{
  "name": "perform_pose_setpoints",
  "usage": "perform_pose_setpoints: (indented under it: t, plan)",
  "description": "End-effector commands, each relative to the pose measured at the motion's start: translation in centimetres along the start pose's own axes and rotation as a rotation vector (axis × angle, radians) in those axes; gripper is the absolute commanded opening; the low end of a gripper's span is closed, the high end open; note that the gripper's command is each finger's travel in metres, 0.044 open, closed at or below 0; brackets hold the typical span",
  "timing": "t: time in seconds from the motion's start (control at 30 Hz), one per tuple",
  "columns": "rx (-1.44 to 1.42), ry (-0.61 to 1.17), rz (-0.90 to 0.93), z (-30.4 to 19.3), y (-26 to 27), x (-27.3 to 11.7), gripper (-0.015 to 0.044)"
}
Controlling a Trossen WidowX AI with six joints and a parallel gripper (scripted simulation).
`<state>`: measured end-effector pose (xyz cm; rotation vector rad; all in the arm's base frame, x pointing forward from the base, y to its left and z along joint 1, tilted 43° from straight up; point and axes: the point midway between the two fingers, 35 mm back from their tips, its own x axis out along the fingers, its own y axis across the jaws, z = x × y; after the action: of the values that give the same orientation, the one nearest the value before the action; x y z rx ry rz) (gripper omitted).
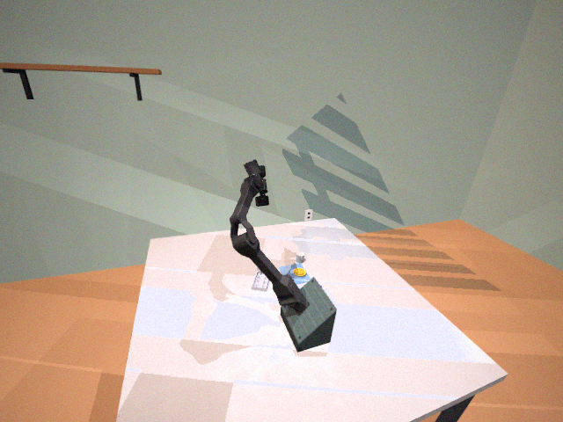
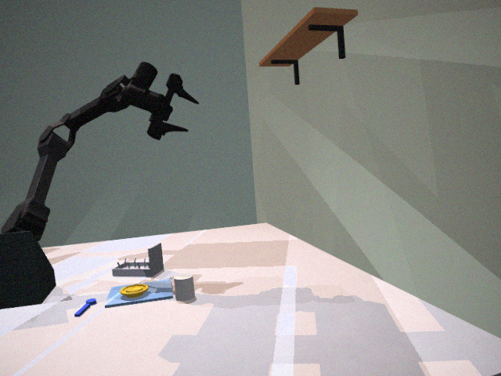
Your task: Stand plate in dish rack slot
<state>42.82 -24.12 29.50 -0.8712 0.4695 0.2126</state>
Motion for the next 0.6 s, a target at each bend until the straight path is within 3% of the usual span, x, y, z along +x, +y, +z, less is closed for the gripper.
perform_pose_setpoints:
  t: [0.0,0.57]
  plan:
    - [0.09,0.044,0.073,-2.3,1.8,1.2,0.04]
    - [0.506,0.255,0.393,-11.2,11.1,3.9,0.04]
